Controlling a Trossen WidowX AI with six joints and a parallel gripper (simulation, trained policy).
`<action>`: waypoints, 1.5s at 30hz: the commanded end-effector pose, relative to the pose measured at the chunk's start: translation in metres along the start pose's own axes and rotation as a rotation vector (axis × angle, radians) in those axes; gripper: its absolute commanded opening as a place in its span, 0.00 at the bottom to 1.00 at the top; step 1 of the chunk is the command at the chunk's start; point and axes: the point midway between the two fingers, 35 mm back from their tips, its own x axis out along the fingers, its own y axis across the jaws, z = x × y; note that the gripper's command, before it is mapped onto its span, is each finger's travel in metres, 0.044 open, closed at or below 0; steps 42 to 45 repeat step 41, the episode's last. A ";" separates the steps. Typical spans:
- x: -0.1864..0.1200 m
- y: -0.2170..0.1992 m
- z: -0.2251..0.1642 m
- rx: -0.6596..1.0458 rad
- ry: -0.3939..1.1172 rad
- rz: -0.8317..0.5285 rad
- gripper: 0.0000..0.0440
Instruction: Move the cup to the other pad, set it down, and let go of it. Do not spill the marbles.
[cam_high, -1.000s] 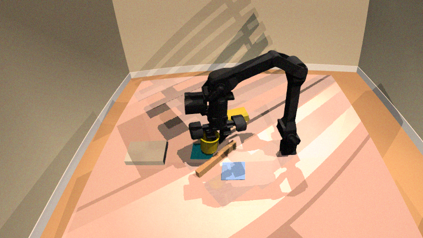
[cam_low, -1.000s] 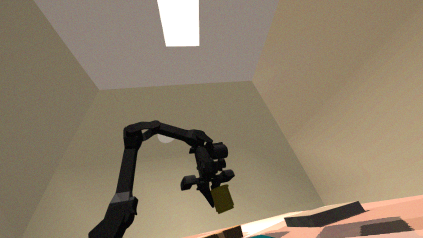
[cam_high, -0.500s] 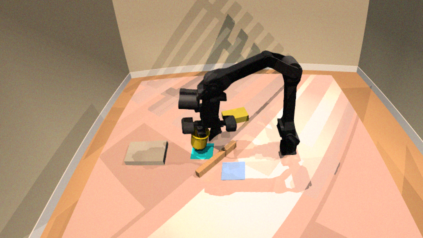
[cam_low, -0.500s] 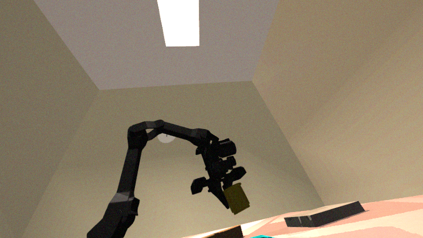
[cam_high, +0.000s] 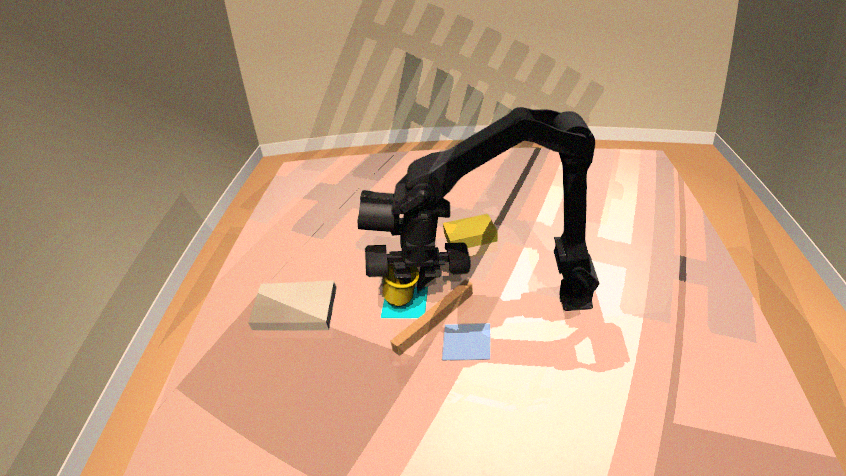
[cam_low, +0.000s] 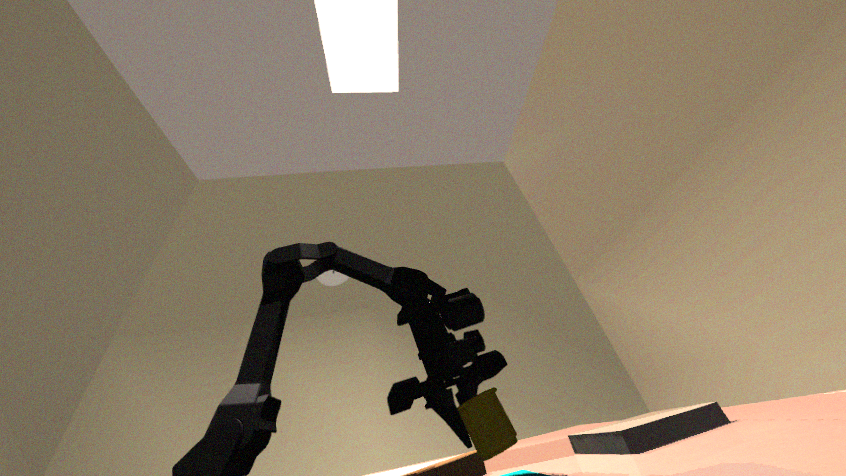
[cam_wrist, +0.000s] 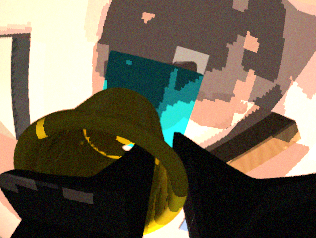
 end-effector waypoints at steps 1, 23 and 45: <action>0.009 -0.004 0.003 0.005 -0.006 -0.007 0.11; -0.015 -0.002 0.013 0.049 0.037 0.110 0.47; -0.076 0.001 0.033 0.098 0.031 0.214 0.92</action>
